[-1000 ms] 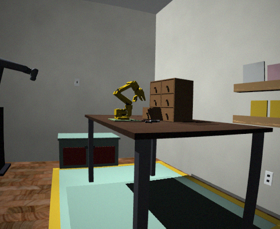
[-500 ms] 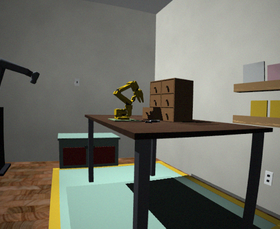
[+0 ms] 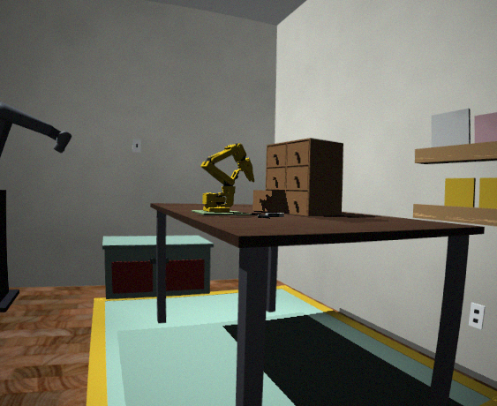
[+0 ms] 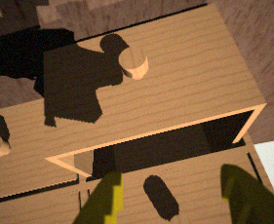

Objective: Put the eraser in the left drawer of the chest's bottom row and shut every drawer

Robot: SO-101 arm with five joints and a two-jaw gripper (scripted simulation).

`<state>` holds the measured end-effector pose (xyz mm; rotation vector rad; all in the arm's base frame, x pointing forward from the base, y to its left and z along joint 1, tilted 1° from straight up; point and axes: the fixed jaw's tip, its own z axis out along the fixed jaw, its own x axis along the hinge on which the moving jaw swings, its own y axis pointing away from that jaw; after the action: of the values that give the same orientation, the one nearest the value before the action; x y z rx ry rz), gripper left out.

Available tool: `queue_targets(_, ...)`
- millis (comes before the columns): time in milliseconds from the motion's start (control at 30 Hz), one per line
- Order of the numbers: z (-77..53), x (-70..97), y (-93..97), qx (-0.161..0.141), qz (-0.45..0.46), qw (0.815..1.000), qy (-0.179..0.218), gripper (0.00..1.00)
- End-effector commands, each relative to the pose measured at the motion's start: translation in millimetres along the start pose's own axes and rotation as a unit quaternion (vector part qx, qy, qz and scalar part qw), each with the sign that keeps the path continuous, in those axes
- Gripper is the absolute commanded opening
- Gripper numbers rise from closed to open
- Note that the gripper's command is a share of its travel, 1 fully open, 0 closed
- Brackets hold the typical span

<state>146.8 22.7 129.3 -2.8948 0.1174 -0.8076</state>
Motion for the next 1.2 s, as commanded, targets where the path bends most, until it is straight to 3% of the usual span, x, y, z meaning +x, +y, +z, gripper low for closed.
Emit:
queue_targets(0,2.1,-4.1,1.0,-0.004,0.051,0.999,-0.012,0.21)
queue_targets(667,2.0,-6.6,2.0,-0.009,0.25,0.968,-0.009,0.21)
queue_targets(1167,2.0,-8.3,2.0,-0.013,0.427,0.904,-0.005,0.21)
